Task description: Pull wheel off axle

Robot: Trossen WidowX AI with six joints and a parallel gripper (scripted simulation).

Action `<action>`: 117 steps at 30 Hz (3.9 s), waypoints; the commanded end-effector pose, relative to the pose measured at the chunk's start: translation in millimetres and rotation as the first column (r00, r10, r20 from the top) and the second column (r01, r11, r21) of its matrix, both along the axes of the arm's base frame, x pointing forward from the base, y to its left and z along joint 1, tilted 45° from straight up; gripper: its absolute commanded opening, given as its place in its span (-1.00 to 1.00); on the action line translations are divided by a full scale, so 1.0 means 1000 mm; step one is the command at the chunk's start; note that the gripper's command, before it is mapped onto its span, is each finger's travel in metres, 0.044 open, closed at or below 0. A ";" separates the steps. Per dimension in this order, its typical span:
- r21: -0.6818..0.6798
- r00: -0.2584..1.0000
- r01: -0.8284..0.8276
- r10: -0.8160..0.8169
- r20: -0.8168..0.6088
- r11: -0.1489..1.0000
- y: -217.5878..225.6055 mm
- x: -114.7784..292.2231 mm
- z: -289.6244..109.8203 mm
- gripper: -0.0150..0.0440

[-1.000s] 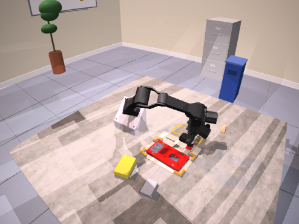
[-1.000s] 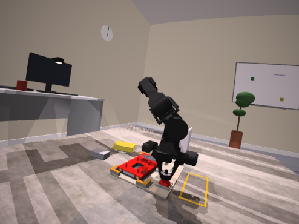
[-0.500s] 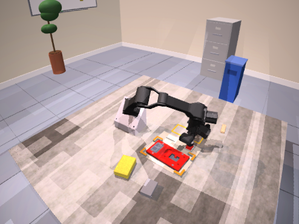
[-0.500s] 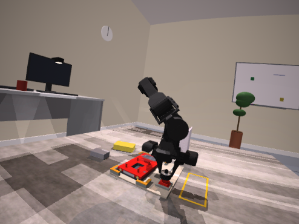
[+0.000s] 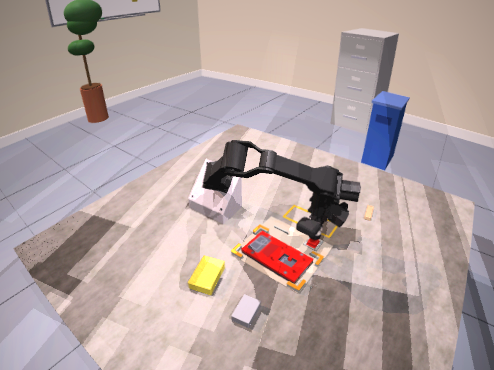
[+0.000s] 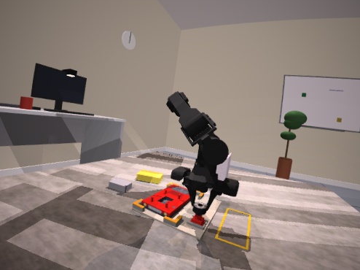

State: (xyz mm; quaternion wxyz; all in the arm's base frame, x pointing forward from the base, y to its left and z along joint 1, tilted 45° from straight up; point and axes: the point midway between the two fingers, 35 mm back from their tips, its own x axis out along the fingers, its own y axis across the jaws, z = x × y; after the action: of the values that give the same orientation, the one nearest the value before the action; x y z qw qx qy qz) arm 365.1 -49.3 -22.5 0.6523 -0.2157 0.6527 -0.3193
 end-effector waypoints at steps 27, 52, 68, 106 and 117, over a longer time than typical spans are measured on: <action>0.003 1.000 -0.001 0.001 0.006 1.000 0.008 0.002 0.008 -0.49; 0.002 1.000 -0.003 0.003 0.006 1.000 0.014 0.002 0.014 -0.49; 0.001 1.000 -0.005 0.005 0.006 1.000 0.019 0.002 0.019 -0.49; 0.007 1.000 -0.005 0.005 0.005 1.000 0.110 -0.047 -0.049 -0.49; 0.007 1.000 -0.006 0.006 0.006 1.000 0.072 -0.047 -0.089 -0.49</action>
State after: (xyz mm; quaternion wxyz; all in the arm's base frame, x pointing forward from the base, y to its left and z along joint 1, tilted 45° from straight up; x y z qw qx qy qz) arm 324.2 37.4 -98.8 0.6628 -0.2071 0.6474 -0.3141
